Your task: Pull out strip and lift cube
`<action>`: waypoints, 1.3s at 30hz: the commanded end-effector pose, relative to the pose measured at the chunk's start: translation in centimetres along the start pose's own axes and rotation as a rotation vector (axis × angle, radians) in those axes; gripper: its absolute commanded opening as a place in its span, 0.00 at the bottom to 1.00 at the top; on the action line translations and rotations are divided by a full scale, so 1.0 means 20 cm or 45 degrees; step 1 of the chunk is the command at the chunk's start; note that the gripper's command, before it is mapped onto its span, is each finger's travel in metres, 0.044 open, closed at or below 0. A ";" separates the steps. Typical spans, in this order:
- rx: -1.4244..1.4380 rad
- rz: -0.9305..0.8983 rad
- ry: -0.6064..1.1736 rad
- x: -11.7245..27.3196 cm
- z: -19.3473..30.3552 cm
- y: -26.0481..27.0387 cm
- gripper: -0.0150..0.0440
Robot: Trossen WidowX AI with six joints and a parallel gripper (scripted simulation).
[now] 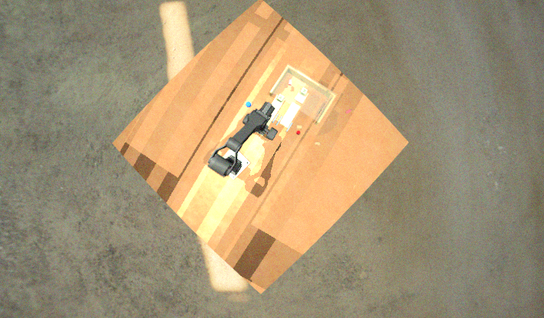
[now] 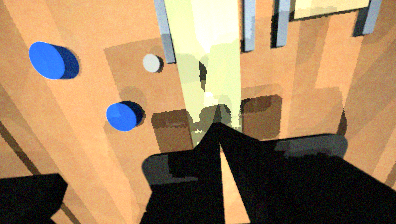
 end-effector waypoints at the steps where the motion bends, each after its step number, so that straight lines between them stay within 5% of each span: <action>1: 0.009 -0.002 0.047 -0.03 0.06 0.00 0.25; 39: 0.009 -0.001 0.052 -0.03 0.30 -0.03 0.25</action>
Point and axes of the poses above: the point midway between the two fingers, 35 mm back from their tips, its own x axis back along the fingers, its own y axis across the jaws, z = x × y, the point moved 9 cm from there along x, back along the fingers, and after that the axes turned 8 degrees about -x, right-handed, at the moved point
